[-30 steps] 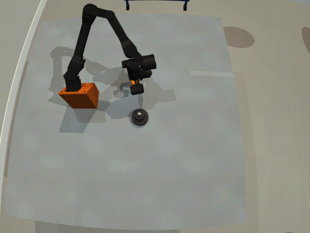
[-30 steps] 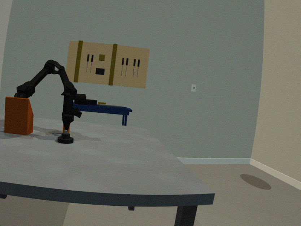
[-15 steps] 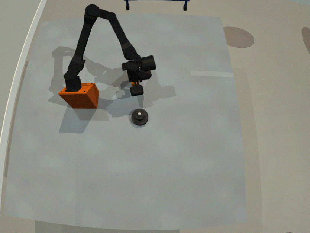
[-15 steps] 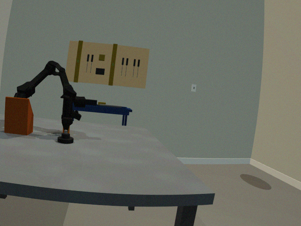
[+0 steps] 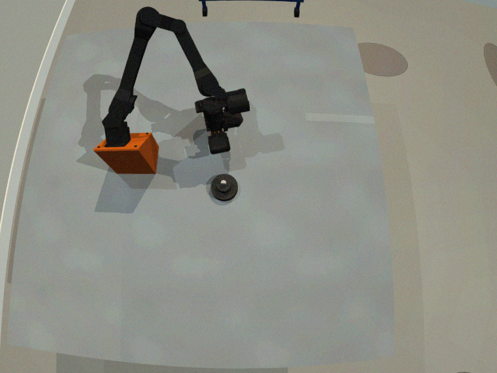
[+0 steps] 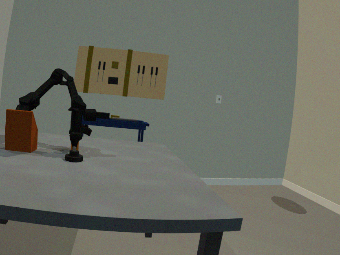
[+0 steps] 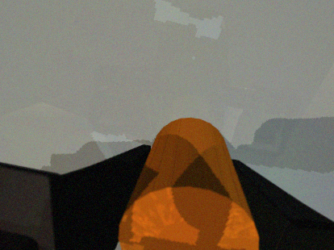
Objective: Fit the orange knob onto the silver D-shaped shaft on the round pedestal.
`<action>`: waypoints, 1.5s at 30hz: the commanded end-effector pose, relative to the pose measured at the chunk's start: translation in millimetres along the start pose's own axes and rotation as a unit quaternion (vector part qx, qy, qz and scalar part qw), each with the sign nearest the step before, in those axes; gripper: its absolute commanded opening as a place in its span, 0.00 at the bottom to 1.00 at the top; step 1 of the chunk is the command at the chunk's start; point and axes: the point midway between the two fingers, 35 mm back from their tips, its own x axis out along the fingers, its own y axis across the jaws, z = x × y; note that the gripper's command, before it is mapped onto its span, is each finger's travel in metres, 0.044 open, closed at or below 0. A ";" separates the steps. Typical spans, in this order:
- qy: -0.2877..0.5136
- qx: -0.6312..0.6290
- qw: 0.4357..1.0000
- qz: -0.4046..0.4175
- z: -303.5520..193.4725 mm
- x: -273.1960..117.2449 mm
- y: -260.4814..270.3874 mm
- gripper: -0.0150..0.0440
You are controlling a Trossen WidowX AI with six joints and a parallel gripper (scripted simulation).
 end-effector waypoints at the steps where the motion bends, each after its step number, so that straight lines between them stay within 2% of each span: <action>1: -0.015 -0.015 1.000 -0.008 5.1 -8.8 -1.7 0.25; 45: 0.001 0.002 1.000 -0.006 12.7 -134.8 -12.4 0.25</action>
